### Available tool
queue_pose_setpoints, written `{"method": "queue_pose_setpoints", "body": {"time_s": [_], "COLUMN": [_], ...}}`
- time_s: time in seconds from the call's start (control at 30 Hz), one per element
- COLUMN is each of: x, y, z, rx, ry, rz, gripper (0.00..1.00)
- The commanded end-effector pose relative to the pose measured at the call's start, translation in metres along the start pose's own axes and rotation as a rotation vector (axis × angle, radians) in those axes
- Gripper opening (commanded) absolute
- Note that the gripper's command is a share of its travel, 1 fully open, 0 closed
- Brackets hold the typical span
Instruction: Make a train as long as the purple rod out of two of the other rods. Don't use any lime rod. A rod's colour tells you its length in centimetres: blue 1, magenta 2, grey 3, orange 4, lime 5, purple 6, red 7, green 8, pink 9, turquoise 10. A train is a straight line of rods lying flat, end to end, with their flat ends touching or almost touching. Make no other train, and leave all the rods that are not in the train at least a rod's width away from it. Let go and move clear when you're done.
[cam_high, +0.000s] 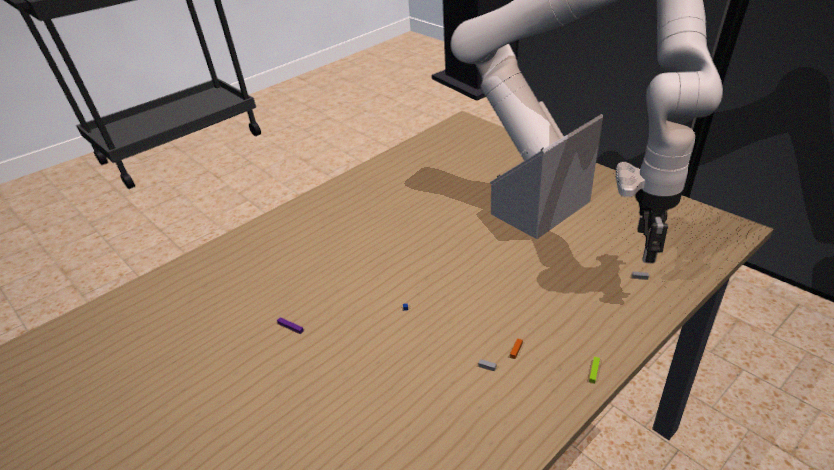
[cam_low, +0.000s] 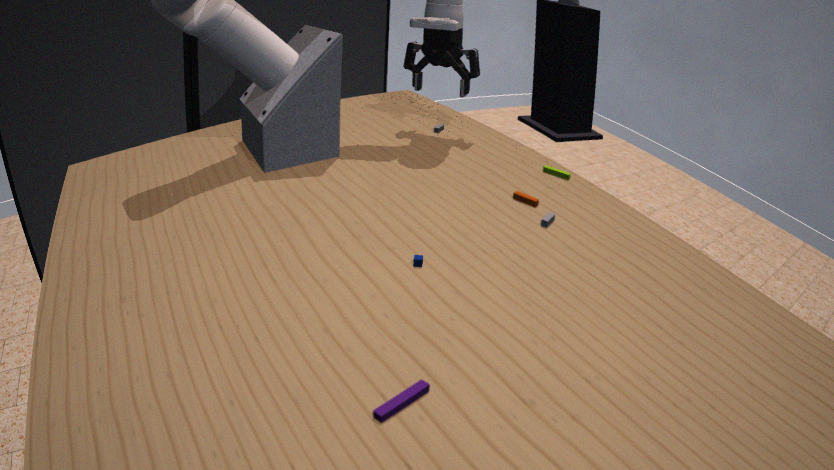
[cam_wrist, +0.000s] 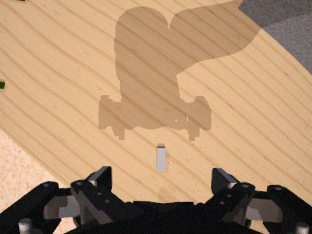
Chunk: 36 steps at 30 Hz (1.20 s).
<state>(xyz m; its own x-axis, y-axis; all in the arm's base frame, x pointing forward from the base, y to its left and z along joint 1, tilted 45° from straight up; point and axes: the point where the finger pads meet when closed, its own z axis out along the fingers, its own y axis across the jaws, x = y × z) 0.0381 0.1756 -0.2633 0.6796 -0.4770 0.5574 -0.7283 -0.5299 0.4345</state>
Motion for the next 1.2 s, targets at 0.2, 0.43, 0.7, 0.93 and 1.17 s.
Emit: {"method": "queue_pose_setpoints", "body": {"time_s": [0.2, 0.43, 0.7, 0.93, 1.17], "x": [-0.0009, -0.0009, -0.0009, -0.0009, -0.0009], "y": [0.0006, 0.0006, 0.0006, 0.0006, 0.0006], "z": [-0.0006, -0.0006, -0.0006, -0.0006, -0.0006], "rx": [0.004, 0.004, 0.004, 0.004, 0.004], "ry": [0.000, 0.000, 0.000, 0.000, 0.000], "rz": [0.008, 0.008, 0.008, 0.008, 0.008], "gripper": [1.00, 0.24, 0.24, 0.24, 0.24]}}
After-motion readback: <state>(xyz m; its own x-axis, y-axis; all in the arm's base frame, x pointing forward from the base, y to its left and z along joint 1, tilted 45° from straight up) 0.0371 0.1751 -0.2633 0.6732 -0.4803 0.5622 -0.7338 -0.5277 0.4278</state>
